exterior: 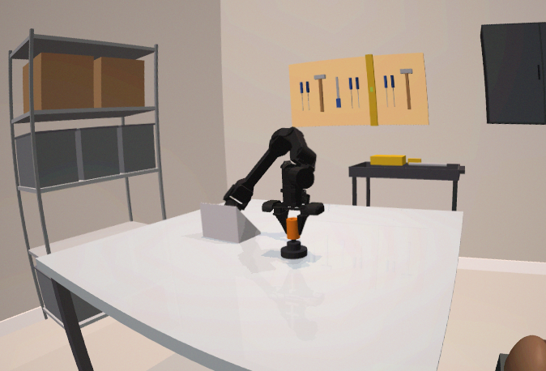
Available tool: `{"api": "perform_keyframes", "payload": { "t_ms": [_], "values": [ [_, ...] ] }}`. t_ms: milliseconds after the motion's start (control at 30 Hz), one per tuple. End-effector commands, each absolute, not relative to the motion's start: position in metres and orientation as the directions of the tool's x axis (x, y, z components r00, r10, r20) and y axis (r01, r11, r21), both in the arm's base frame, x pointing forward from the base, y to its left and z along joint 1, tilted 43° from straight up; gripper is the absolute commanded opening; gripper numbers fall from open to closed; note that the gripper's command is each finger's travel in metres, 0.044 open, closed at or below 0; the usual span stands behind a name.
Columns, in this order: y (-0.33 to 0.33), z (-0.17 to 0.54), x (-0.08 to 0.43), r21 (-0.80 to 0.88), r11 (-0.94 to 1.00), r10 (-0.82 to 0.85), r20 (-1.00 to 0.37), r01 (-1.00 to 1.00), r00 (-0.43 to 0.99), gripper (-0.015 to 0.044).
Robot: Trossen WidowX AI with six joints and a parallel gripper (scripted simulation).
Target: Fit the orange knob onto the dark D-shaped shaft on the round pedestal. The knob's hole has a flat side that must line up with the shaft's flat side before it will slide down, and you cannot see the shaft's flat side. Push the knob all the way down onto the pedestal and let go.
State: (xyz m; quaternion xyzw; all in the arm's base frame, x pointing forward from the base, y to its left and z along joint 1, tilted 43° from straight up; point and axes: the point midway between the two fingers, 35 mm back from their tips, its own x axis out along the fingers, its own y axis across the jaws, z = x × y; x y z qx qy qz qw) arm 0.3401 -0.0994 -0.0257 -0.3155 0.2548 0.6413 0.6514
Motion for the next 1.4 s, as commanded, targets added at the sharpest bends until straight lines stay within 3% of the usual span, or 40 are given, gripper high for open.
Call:
{"api": "perform_keyframes", "payload": {
  "t_ms": [0, 1233, 1367],
  "values": [
    [-0.097, -0.028, 0.341, -0.086, -0.020, 0.675, -0.736, -0.996, 0.050, 0.0000],
    [-0.090, -0.036, 0.340, -0.095, -0.025, 0.671, -0.740, -0.995, 0.054, 0.0000],
    [-0.090, -0.036, 0.340, -0.095, -0.025, 0.671, -0.740, -0.995, 0.054, 0.0105]
  ]
}}
